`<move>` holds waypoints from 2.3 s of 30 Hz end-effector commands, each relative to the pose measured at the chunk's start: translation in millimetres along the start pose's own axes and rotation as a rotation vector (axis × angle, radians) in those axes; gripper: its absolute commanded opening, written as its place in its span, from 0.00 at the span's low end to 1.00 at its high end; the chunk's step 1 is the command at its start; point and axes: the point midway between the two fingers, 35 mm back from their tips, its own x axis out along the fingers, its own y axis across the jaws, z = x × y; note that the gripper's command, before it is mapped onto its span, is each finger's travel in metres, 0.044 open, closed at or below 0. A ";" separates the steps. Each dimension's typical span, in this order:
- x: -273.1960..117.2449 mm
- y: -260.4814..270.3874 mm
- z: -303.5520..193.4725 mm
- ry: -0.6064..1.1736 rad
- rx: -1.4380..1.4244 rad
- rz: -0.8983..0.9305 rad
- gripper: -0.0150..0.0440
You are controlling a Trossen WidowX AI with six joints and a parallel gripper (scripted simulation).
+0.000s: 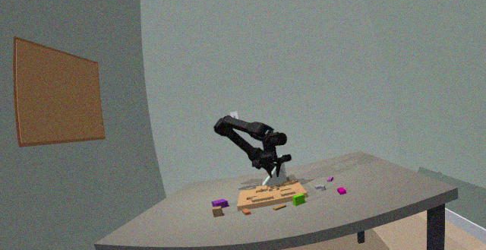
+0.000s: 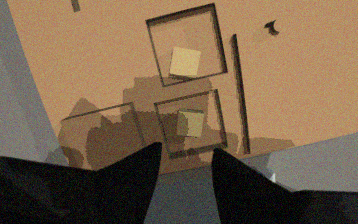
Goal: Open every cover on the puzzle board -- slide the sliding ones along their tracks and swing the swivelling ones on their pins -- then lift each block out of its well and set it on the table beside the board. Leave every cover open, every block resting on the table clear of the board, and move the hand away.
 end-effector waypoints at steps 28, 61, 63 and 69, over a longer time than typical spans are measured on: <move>23.3 -3.4 -1.5 0.003 -0.005 -0.009 0.50; 38.7 -3.2 -1.0 0.002 -0.005 -0.009 0.50; 40.7 -3.2 -0.9 0.002 -0.005 -0.009 0.50; 45.1 -3.1 -0.9 0.002 -0.005 -0.010 0.50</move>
